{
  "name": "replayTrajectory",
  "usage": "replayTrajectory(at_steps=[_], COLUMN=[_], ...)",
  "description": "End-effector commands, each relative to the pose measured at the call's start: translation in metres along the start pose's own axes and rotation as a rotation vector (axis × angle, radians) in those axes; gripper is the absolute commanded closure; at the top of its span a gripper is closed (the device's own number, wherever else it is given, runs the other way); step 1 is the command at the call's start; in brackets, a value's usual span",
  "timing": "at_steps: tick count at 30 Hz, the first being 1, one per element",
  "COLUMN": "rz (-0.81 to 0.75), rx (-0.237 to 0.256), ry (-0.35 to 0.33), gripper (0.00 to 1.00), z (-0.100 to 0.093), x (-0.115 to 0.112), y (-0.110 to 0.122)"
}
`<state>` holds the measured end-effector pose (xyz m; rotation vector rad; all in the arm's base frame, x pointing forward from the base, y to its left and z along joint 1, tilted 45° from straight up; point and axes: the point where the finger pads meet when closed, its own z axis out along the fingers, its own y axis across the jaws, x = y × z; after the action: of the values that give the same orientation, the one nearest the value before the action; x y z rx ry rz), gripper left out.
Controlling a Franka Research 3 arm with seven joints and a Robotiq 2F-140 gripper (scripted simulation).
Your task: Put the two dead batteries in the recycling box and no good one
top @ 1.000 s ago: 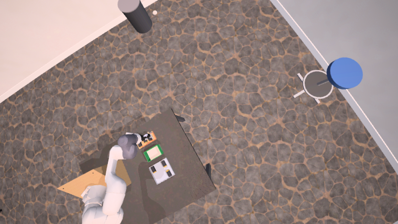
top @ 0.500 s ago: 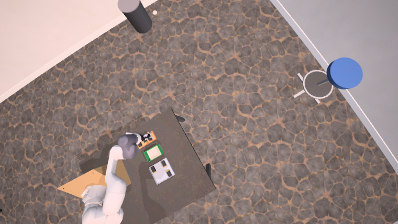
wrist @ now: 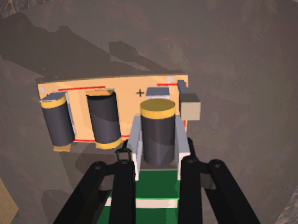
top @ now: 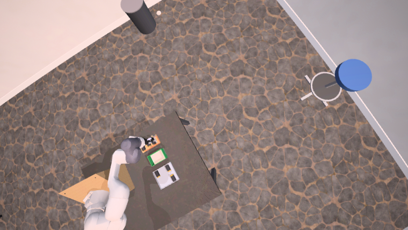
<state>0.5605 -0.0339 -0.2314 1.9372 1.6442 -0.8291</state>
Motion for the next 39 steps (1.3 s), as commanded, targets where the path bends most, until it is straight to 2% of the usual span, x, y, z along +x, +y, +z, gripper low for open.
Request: replayTrajectory(at_steps=[1,13,31,39], rz=[-0.001,-0.001,-0.001,-0.001], rx=[-0.007,-0.007,-0.007,-0.007], ry=[0.001,0.001,0.001,0.001], gripper=[0.84,0.84,0.84,0.84], z=[-0.002,0.001,0.026,0.030], x=[-0.001,-0.001,-0.001,-0.001], y=[0.004,0.004,0.004,0.004])
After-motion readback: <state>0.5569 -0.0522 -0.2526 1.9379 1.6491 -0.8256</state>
